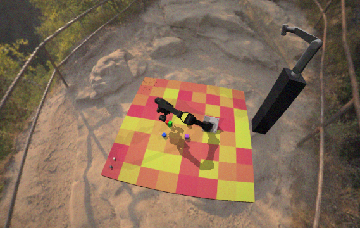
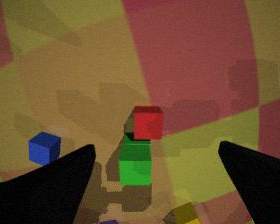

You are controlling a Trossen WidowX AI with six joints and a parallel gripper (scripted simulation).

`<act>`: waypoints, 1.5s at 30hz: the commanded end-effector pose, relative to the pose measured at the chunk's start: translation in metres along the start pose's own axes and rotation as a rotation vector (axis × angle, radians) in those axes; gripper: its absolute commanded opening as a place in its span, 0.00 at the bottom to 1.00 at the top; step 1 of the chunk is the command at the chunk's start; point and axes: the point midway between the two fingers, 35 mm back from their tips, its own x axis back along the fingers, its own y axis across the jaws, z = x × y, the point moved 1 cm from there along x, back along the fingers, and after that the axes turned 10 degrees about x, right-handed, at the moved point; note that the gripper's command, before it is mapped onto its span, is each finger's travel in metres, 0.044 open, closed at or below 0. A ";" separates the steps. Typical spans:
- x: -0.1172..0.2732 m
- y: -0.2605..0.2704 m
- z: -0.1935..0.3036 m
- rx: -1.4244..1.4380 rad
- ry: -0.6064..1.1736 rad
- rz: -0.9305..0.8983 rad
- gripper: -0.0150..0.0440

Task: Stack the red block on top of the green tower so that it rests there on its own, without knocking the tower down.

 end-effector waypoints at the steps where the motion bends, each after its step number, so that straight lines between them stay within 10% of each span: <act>1: 0.003 -0.002 -0.002 -0.044 0.005 -0.038 1.00; 45: -0.081 0.003 -0.001 -0.043 0.004 -0.042 1.00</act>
